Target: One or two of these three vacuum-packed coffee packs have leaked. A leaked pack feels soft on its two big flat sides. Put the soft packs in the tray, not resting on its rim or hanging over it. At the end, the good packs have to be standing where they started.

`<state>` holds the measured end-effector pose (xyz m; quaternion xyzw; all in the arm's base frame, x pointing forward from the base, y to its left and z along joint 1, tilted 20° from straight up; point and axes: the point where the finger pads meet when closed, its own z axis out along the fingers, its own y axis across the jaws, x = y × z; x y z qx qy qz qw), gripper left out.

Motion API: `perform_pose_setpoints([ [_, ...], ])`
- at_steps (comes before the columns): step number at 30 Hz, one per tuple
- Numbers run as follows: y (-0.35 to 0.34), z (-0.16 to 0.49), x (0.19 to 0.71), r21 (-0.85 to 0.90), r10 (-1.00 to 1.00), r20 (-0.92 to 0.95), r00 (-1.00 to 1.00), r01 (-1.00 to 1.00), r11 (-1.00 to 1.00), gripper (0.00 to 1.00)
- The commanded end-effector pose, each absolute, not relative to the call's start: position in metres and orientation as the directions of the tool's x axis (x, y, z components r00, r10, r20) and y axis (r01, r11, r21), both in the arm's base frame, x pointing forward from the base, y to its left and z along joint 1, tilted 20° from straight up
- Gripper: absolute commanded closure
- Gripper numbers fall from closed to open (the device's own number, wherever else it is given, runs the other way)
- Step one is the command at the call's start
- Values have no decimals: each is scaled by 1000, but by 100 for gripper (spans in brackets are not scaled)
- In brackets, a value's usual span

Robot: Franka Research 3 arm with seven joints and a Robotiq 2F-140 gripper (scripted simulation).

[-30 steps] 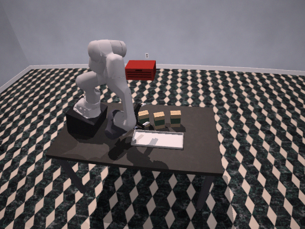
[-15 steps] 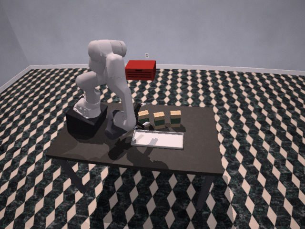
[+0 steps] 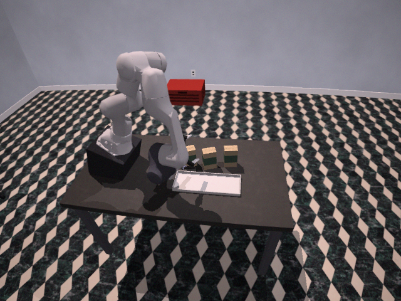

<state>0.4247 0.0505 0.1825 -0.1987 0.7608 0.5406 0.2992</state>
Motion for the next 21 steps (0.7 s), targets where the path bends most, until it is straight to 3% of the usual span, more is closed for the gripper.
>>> perform_pose_setpoints([
  [1, 56, 187, 421, 623, -127, -724, -678, -722, 300, 0],
  [4, 56, 187, 421, 620, -132, -726, -675, -726, 298, 0],
  [12, 56, 200, 425, 456, -412, -771, -486, -872, 178, 0],
  [21, 51, 212, 432, 345, -571, -757, -318, -936, 65, 0],
])
